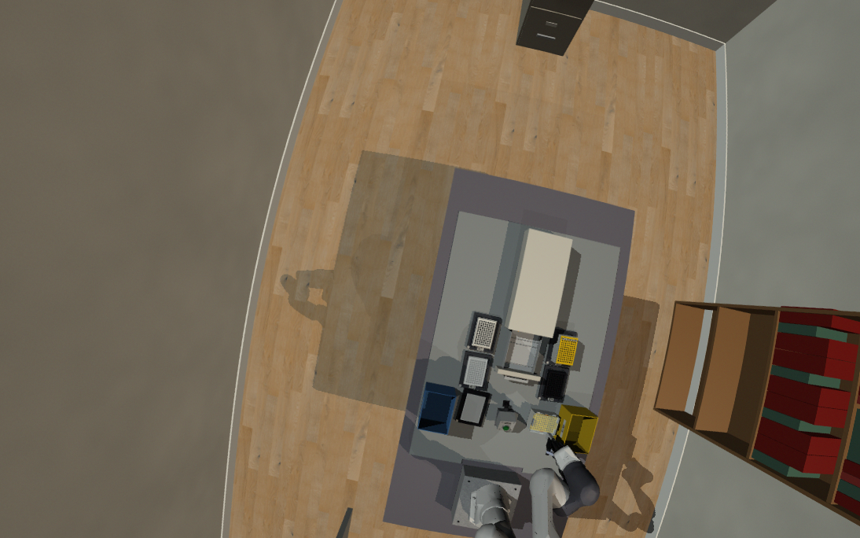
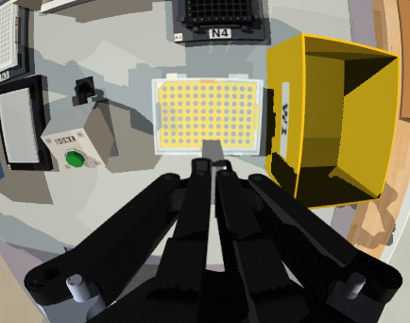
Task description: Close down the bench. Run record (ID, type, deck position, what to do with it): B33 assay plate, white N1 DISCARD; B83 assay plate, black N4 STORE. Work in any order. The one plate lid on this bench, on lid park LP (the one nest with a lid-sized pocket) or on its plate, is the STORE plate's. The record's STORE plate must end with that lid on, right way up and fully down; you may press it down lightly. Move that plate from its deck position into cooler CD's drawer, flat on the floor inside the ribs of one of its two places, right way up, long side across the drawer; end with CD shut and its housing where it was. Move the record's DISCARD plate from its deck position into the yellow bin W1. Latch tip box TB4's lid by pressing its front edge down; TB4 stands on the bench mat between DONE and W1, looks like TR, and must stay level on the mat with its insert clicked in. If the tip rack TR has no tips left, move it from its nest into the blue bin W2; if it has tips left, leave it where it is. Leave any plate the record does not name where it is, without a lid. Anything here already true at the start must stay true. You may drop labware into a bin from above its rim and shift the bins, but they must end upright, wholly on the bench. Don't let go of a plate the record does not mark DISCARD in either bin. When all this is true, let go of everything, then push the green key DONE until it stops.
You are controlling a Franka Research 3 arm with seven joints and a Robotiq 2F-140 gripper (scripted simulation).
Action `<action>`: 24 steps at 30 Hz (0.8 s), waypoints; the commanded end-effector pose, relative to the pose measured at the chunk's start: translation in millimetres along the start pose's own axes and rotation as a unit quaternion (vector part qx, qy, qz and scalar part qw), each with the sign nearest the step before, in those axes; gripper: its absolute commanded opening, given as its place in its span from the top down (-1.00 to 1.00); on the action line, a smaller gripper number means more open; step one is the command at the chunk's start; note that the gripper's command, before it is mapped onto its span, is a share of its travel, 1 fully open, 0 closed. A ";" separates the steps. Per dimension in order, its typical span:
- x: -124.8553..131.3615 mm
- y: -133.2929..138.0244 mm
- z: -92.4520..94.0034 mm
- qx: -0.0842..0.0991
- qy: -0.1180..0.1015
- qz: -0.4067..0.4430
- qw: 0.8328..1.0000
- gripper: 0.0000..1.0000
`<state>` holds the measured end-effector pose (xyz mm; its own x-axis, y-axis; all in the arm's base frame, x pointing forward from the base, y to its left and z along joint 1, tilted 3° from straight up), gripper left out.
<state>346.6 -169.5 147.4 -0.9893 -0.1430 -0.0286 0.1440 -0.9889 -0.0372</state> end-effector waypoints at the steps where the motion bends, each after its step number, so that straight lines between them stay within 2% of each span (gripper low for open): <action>1: 1.7 -2.0 4.9 -0.006 -0.004 0.003 1.000 1.00; 13: 1.4 -1.8 28.9 -0.006 -0.004 0.003 1.000 1.00; 24: 1.4 -1.7 32.9 -0.006 -0.004 0.003 1.000 1.00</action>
<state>345.0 -170.4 179.8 -0.9890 -0.1462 -0.0230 0.1470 -0.9882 -0.0423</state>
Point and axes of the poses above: the point where the finger pads meet when closed, its own z axis back along the fingers, its own y axis across the jaws, x = y × z, the point moved 10 cm from there along z, back along the fingers, and after that the axes turned 10 degrees about z, right-handed, at the moved point
